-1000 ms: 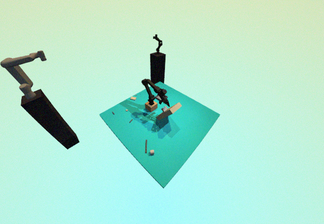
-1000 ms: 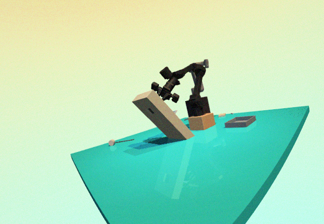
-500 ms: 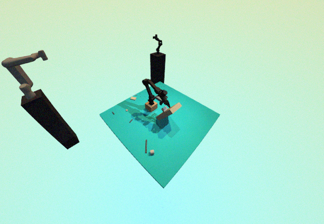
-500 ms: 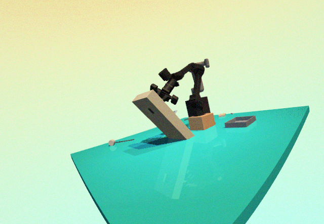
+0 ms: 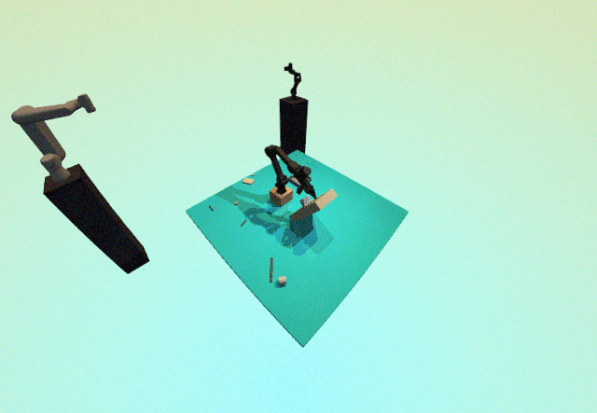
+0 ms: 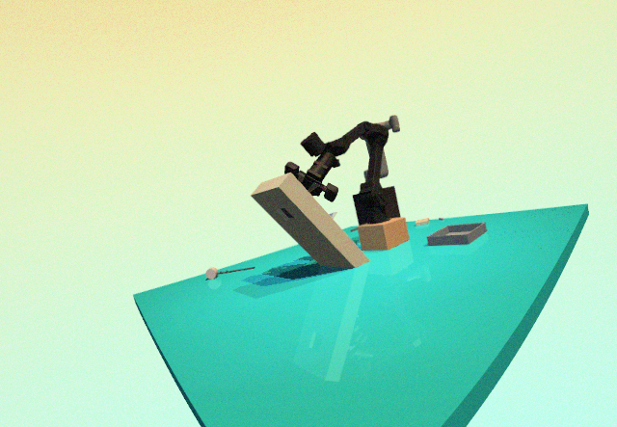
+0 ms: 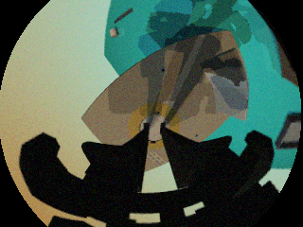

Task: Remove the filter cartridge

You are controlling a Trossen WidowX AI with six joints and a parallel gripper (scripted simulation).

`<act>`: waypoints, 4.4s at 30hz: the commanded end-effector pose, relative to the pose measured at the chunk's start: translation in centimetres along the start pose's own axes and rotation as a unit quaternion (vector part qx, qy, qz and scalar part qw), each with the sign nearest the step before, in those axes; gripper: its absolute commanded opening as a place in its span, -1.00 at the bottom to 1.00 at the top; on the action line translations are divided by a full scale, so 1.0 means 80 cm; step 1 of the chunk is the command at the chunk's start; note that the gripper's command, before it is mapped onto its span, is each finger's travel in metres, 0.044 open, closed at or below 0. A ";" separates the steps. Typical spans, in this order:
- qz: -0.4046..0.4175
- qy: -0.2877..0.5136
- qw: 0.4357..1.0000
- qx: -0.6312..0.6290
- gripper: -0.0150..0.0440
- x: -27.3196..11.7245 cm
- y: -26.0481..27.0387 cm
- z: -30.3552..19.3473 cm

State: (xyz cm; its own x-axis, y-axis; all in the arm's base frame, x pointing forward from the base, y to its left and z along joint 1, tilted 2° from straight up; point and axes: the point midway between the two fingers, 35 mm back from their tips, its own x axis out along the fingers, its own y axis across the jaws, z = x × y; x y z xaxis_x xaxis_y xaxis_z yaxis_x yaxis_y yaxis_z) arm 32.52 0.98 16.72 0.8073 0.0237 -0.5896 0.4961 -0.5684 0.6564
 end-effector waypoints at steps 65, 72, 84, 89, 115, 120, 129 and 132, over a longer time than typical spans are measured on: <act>0.002 0.000 0.989 -0.151 -0.49 0.022 0.001 0.000; 0.002 0.000 0.964 -0.267 -0.49 0.022 0.001 -0.001; 0.002 0.000 0.887 -0.461 -0.49 0.021 0.001 -0.001; 0.002 -0.001 0.844 -0.537 -0.49 0.021 0.001 -0.001; 0.001 -0.001 0.702 -0.713 -0.49 -0.013 0.004 -0.002; 0.001 -0.001 0.706 -0.708 -0.49 -0.040 0.004 -0.002; -0.001 -0.001 0.712 -0.702 -0.49 -0.075 0.000 0.000; -0.001 -0.001 0.712 -0.702 -0.49 -0.074 -0.005 0.004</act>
State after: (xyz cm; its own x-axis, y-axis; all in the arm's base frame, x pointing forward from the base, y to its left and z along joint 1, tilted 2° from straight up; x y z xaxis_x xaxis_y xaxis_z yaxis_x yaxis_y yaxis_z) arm 27.71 0.86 19.95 0.8050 0.0247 -0.5928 0.3251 0.8174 0.4756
